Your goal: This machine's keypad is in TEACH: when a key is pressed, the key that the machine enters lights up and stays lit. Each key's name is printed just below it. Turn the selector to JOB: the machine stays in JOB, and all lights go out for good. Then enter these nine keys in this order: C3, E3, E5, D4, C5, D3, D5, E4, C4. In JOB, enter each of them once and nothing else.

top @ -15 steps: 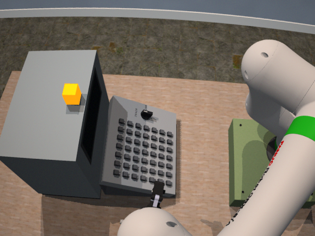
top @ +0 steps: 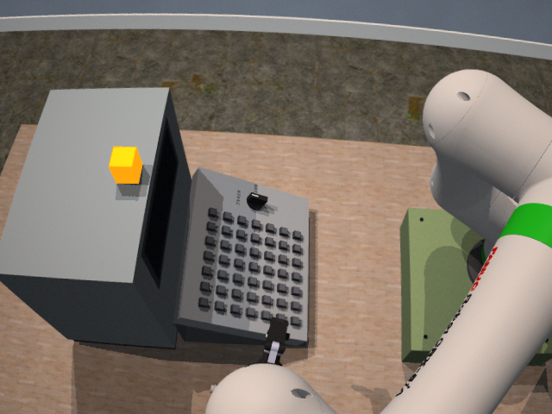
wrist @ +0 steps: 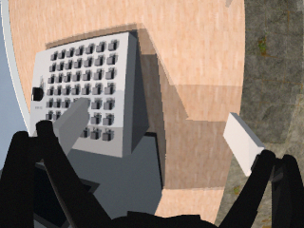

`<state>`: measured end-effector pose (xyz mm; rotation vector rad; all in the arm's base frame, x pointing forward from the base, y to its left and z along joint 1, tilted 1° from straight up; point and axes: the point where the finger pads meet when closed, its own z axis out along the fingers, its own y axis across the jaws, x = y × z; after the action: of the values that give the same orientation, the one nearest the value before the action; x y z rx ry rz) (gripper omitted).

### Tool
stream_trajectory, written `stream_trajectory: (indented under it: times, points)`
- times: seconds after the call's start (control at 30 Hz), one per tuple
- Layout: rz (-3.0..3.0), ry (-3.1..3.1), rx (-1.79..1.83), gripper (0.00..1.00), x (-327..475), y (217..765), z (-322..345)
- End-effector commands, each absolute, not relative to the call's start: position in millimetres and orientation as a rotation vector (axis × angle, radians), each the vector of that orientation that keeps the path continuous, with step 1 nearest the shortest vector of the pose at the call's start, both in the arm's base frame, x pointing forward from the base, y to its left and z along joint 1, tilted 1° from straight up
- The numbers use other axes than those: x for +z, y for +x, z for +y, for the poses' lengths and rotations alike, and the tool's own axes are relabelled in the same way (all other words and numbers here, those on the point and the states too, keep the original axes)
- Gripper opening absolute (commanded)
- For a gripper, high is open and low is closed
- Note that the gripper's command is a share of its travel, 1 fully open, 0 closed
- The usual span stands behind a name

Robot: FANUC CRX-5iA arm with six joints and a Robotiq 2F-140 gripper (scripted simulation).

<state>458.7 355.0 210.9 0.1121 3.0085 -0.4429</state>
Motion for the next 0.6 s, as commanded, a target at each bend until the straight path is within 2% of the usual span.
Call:
stream_trajectory:
  times: [0.0, 0.17, 0.57]
  points:
    - [3.008, 0.112, -0.442, 1.0, 211, 459, 355]
    - [3.003, 0.169, -0.415, 1.0, 209, 459, 347]
    - [2.882, 0.707, -0.142, 1.0, 188, 463, 270]
